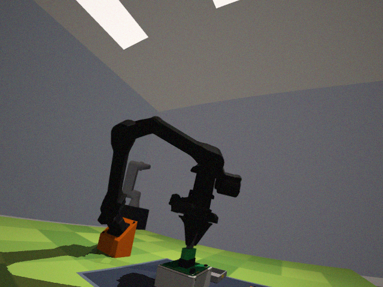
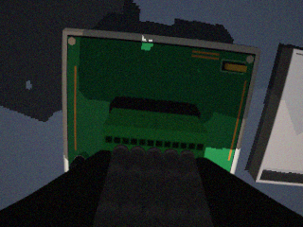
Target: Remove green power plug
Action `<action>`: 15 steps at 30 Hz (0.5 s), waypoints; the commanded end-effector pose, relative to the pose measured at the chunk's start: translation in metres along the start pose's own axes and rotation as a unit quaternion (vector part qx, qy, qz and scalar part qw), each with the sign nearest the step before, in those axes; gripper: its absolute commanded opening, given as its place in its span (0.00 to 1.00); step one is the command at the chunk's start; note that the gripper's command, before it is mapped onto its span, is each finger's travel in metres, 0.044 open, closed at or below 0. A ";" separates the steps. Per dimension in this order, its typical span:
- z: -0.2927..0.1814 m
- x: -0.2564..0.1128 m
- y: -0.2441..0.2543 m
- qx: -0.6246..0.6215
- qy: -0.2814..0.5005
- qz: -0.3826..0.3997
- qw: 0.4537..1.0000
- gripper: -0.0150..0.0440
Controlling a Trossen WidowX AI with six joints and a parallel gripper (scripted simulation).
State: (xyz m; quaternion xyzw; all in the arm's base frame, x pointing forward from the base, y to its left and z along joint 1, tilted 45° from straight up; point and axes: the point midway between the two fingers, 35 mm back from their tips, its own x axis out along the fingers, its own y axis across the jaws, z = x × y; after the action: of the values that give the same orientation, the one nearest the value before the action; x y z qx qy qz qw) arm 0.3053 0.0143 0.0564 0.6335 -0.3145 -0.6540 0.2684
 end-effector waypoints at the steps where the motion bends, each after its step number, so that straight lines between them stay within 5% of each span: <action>1: 0.001 -0.017 0.000 -0.010 0.016 -0.019 1.000 0.25; 9: 0.001 -0.017 0.016 -0.012 0.015 -0.108 0.994 0.25; 15: 0.001 -0.018 0.008 -0.011 0.015 -0.066 0.998 0.25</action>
State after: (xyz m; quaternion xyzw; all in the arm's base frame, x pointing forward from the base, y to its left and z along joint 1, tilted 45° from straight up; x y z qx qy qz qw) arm 0.3049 0.0095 0.0649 0.6530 -0.2566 -0.6775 0.2208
